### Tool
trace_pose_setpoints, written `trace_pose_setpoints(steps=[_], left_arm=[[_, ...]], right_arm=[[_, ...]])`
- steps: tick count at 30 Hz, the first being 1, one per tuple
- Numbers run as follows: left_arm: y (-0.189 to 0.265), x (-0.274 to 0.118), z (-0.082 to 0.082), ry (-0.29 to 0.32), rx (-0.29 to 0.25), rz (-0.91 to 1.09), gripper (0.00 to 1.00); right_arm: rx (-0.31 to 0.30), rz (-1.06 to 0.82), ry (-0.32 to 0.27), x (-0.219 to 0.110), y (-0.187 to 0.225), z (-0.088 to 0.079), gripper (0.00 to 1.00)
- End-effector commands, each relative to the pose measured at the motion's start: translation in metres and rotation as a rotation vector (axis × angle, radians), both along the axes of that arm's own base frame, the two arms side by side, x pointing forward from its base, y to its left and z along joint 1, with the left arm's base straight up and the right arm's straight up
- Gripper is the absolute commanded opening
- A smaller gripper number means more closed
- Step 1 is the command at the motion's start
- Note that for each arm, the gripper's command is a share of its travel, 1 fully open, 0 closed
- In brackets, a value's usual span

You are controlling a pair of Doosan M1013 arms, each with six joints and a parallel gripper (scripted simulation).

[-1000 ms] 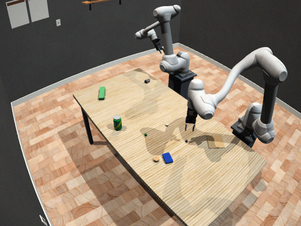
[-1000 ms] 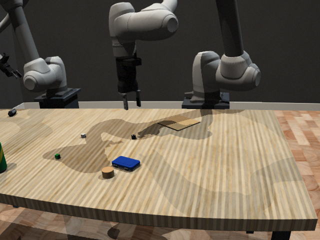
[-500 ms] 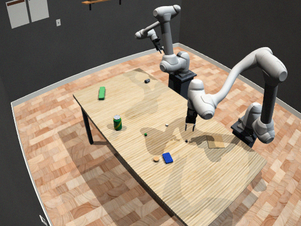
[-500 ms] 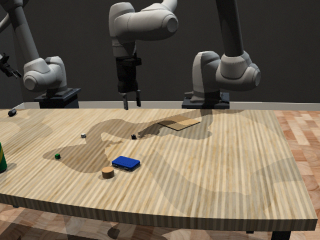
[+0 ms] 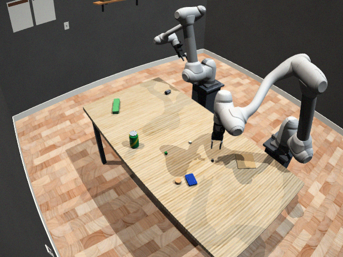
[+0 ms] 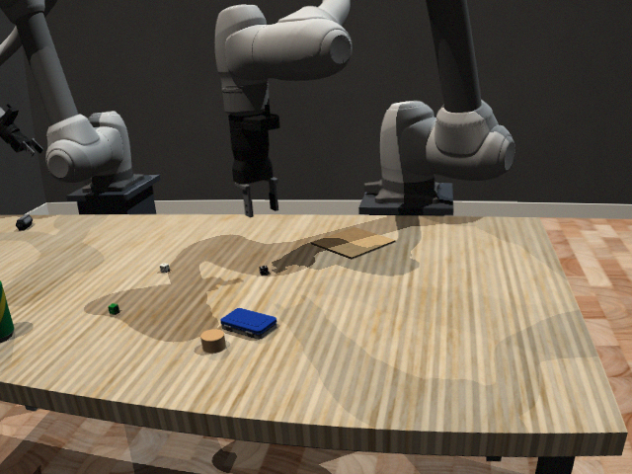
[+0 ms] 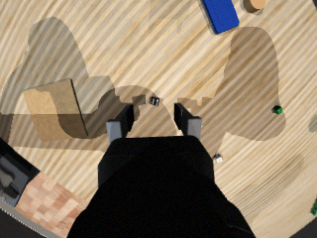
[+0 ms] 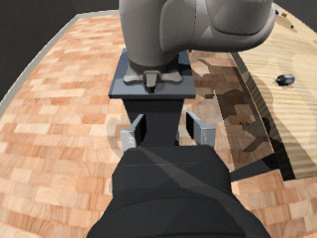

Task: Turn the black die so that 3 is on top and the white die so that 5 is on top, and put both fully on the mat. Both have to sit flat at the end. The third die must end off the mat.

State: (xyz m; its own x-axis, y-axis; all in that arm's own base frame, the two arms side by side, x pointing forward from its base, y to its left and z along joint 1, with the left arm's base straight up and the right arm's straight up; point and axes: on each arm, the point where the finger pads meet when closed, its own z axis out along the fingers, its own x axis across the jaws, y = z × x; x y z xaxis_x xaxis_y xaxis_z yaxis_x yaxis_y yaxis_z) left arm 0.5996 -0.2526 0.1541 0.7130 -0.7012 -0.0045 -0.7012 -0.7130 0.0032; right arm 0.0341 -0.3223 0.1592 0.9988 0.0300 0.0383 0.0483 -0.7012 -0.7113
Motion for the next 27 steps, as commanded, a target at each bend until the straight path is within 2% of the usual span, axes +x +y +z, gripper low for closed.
trace_pose_setpoints(steps=[1, 11, 17, 27], left_arm=[[0.002, 0.002, 0.006, -0.005, -0.001, -0.001, 1.0], [-0.002, -0.001, 0.002, -0.005, -0.001, -0.094, 1.0], [-0.01, -0.005, -0.005, -0.005, -0.001, -0.248, 1.0], [-0.01, -0.006, -0.006, -0.005, -0.001, -0.254, 1.0]], right_arm=[[-0.007, 0.003, 0.001, -0.002, -0.001, 0.0, 1.0], [-0.007, 0.003, 0.001, -0.002, -0.001, 0.0, 1.0], [-0.007, 0.003, 0.001, -0.002, -0.001, 0.0, 1.0], [-0.007, 0.003, 0.001, -0.002, -0.001, 0.0, 1.0]])
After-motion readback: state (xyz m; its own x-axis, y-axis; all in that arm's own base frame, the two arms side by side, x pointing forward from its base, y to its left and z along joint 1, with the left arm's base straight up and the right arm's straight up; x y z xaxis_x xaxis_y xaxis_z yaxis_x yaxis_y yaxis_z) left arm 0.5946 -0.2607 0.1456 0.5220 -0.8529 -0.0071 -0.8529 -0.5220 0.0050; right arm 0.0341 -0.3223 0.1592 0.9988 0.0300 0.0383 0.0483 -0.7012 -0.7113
